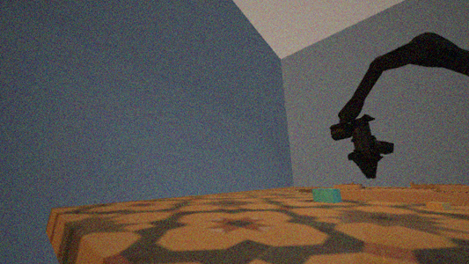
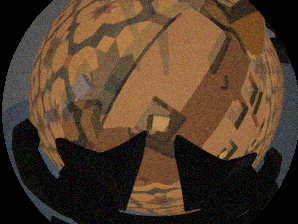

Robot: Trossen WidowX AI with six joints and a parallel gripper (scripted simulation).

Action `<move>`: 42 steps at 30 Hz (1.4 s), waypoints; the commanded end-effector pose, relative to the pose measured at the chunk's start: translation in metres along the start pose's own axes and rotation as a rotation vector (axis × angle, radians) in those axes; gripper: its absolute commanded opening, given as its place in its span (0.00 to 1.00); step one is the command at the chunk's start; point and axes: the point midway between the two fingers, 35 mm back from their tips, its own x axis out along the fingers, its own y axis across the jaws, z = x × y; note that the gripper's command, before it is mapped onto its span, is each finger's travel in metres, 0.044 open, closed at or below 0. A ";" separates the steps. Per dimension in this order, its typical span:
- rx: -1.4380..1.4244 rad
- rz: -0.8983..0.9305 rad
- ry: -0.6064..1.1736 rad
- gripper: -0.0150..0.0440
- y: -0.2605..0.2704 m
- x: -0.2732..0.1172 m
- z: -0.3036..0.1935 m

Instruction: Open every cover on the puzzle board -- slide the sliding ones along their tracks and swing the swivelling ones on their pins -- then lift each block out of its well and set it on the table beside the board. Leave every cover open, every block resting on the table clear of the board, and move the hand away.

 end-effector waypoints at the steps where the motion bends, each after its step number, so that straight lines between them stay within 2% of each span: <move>1: 0.009 -0.006 0.000 0.50 -0.002 0.004 0.003; 25: 0.009 -0.006 0.000 0.50 -0.002 0.005 0.002; 42: 0.009 -0.007 0.000 0.50 -0.002 0.020 0.002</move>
